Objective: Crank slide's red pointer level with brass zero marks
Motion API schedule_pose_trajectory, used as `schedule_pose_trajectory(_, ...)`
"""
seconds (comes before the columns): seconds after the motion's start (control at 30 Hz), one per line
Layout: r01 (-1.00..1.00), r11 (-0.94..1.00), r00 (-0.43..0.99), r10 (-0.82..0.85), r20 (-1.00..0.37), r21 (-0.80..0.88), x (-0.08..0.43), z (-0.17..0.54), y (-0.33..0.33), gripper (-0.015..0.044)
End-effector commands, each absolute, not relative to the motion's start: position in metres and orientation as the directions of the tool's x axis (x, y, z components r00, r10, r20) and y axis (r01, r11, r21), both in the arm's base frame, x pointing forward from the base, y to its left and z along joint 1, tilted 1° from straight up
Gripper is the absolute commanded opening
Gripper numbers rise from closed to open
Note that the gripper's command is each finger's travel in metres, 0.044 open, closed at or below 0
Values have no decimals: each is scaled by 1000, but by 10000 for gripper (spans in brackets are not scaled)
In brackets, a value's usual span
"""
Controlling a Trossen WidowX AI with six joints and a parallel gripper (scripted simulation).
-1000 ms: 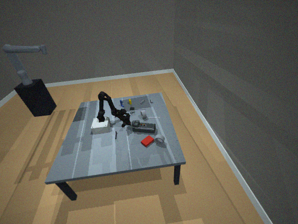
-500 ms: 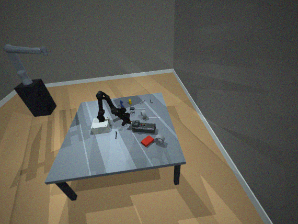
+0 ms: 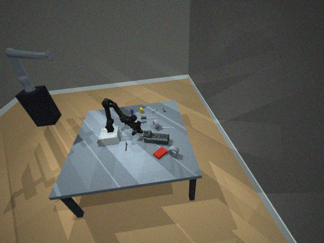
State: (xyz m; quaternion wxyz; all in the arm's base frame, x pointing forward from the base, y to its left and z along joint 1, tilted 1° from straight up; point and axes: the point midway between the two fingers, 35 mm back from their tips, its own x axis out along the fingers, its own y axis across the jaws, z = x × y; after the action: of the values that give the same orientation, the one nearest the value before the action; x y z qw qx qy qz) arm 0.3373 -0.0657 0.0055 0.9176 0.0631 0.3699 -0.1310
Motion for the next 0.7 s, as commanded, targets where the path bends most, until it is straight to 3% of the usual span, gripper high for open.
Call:
schedule_pose_trajectory(0.0, 285, 958, 697, -195, -690, 18, 336, 14, -69, 0)
schedule_pose_trajectory(0.67, 285, 958, 697, -195, -690, 17, 333, 20, -77, 0)
